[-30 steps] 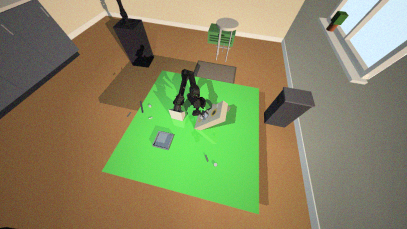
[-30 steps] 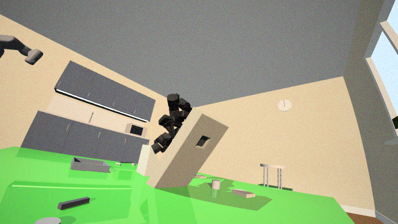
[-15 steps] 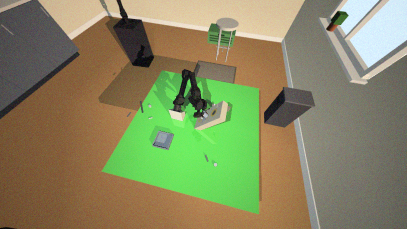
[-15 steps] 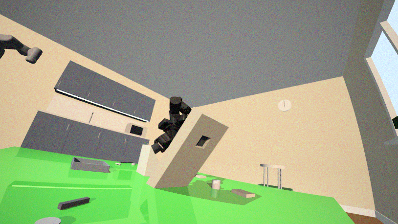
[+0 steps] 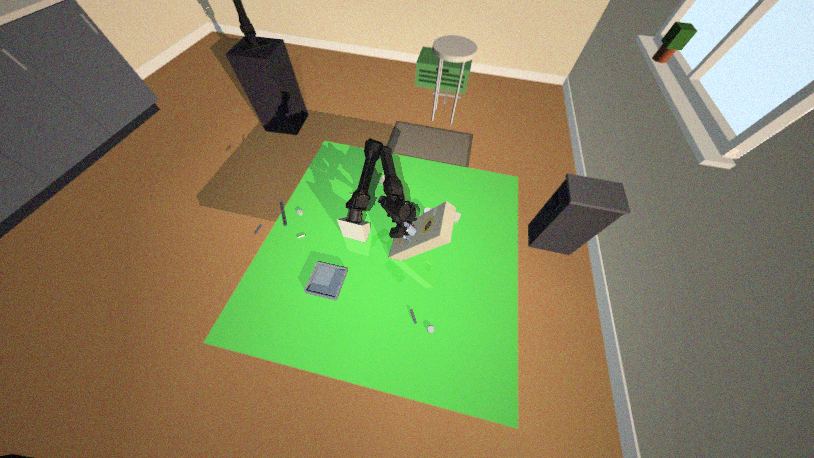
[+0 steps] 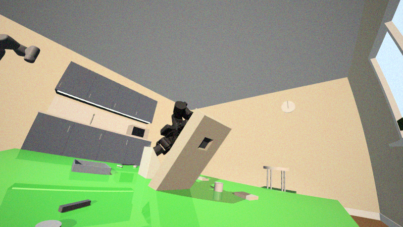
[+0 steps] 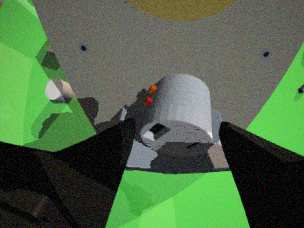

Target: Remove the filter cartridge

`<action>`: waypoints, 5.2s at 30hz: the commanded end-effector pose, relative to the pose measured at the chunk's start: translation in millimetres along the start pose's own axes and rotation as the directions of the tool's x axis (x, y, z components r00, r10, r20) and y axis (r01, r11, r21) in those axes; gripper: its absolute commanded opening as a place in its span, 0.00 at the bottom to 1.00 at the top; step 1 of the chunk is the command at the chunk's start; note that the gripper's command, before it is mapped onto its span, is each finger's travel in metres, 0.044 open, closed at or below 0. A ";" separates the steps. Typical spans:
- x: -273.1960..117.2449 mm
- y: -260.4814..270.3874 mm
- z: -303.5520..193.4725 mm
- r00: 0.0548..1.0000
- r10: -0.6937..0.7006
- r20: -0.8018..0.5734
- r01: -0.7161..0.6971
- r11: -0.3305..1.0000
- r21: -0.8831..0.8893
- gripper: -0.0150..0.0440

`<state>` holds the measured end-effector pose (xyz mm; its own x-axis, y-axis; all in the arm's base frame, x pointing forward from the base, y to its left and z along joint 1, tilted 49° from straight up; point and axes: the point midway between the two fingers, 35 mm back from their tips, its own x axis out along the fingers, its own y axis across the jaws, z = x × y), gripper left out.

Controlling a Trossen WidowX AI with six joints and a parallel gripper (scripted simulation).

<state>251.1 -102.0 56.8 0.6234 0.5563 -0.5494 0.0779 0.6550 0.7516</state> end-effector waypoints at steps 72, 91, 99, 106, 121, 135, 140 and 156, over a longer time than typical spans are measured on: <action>-100.5 -116.0 5.6 0.993 -0.110 -0.045 0.116 0.973 0.199 0.25; -155.0 -232.2 -85.1 0.863 -0.449 -0.232 0.445 0.458 0.770 0.25; -155.5 -245.1 -110.9 0.840 -0.474 -0.266 0.464 0.371 0.804 0.25; -147.4 -262.6 -173.0 0.794 -0.504 -0.339 0.490 0.201 0.848 0.25; -116.4 -258.0 -293.2 0.706 -0.504 -0.498 0.491 -0.160 0.857 0.25; -75.6 -259.8 -321.5 0.702 -0.501 -0.506 0.489 -0.176 0.854 0.25; -55.3 -257.8 -332.7 0.702 -0.501 -0.506 0.490 -0.176 0.854 0.25; -51.8 -255.7 -333.7 0.708 -0.495 -0.504 0.485 -0.177 0.856 0.79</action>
<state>-60.2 -126.2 -228.8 0.0128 0.3313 -0.9434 0.9551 -0.2832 -0.0865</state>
